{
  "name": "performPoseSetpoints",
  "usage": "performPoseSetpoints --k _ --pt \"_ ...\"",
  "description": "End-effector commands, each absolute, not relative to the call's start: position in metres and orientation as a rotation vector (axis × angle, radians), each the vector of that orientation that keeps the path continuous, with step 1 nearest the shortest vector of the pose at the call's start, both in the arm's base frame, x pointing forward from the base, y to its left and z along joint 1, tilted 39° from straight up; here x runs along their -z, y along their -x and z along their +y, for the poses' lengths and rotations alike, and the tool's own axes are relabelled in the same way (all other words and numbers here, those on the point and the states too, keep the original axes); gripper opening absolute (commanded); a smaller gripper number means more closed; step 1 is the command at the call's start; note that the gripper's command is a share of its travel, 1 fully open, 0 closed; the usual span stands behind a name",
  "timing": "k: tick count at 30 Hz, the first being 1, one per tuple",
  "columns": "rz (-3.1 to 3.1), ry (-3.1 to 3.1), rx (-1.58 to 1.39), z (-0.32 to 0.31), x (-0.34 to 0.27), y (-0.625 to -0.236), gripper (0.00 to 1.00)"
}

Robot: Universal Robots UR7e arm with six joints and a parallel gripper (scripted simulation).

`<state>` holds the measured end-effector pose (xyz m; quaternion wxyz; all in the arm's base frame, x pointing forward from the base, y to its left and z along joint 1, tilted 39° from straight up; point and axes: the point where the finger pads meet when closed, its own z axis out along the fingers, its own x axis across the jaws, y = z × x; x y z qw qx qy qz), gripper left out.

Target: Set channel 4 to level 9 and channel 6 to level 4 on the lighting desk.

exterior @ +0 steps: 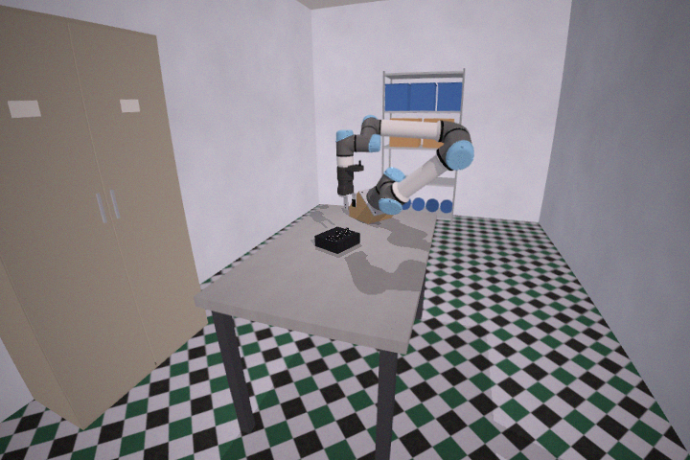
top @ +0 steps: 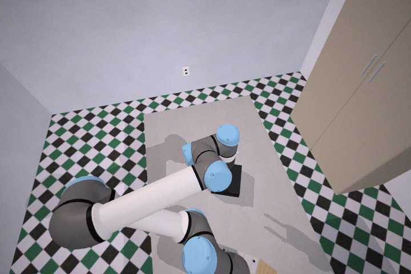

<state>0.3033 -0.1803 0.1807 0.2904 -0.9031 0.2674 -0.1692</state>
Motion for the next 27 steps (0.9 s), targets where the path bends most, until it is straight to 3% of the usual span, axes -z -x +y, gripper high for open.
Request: performPoseSetpoints --k 1,27 --pt "0.715 2.412 0.454 -0.1821 -0.1818 -0.3026 1.00" --pt "0.715 2.412 0.454 -0.1821 -0.1818 -0.3026 1.00"
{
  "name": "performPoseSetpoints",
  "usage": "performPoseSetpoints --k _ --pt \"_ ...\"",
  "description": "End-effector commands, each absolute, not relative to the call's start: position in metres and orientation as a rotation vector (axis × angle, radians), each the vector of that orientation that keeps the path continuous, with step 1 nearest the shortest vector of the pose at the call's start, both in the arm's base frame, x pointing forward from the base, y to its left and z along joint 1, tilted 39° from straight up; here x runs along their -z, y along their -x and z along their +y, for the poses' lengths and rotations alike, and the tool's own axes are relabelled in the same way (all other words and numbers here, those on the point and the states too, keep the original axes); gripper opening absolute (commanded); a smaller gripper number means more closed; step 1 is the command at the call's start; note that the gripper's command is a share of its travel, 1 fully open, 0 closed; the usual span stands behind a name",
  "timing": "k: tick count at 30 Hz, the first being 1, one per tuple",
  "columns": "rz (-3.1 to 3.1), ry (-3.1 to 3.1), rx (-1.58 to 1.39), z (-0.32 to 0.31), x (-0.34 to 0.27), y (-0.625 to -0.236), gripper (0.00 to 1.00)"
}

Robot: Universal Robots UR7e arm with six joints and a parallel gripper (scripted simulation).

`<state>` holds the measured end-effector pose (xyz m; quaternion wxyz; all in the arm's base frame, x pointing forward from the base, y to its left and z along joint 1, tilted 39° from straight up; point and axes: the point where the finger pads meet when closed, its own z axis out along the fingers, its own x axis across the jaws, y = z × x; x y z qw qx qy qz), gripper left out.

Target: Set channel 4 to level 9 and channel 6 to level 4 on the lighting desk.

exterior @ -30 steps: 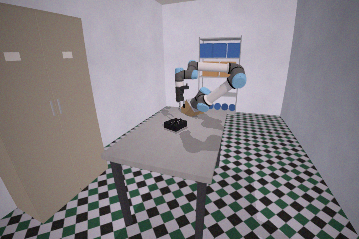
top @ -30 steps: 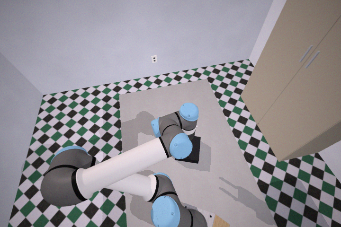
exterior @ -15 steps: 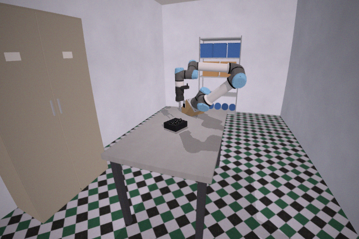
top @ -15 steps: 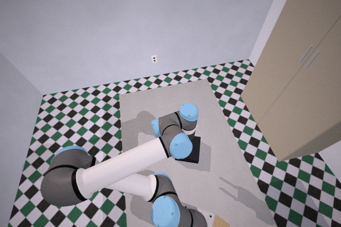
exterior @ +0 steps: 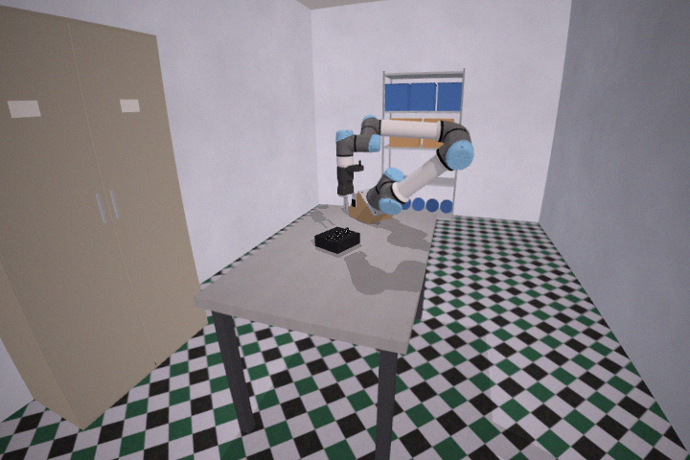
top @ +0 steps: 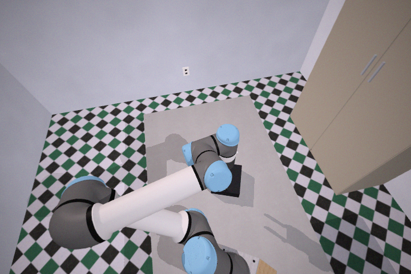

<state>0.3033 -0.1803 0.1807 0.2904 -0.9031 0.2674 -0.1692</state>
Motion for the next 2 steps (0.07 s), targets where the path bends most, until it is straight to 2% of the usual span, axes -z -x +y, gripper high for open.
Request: performPoseSetpoints --k 1,2 --pt "0.715 2.412 0.454 -0.1821 -0.1818 -0.3026 1.00" --pt "0.715 2.412 0.454 -0.1821 -0.1818 -0.3026 1.00"
